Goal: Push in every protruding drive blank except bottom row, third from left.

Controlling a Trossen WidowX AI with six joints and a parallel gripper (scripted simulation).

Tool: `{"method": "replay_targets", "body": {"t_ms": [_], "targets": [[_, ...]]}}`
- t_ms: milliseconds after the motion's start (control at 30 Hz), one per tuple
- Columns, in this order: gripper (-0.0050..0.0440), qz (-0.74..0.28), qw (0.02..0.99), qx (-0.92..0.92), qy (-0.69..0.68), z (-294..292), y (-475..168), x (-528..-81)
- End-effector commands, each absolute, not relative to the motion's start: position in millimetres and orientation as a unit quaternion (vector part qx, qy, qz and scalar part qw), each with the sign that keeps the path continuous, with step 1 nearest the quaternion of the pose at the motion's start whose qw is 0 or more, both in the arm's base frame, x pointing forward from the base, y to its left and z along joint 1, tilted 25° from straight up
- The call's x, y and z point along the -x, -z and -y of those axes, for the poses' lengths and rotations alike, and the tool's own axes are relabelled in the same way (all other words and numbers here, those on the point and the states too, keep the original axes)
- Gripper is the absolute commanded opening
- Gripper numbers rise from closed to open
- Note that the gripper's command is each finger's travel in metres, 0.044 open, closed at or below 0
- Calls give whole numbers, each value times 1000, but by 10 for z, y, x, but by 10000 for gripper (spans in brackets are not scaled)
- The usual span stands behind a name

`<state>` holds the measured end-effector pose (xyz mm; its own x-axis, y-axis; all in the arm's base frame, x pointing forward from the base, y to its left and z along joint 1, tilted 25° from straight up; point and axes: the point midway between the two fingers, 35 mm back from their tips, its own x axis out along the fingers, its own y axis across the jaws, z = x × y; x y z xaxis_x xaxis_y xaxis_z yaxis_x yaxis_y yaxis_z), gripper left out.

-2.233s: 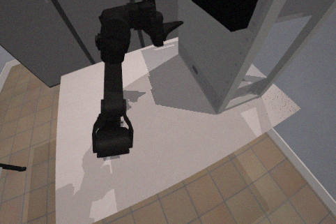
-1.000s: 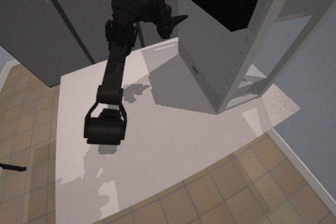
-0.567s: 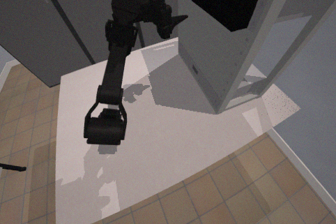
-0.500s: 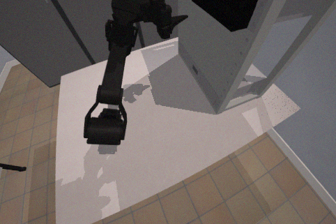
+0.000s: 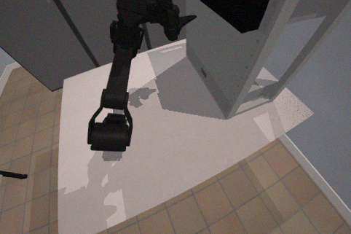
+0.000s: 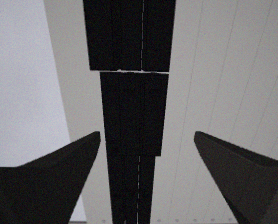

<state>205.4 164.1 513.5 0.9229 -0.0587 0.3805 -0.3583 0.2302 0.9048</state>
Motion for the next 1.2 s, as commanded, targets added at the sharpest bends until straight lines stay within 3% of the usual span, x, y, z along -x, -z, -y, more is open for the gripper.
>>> {"method": "replay_targets", "body": {"t_ms": [0, 1167], "targets": [[0, 173, 760, -618, -101, -1618, -5181, -2040], [0, 173, 760, -618, -101, -1632, -5212, -2016]]}}
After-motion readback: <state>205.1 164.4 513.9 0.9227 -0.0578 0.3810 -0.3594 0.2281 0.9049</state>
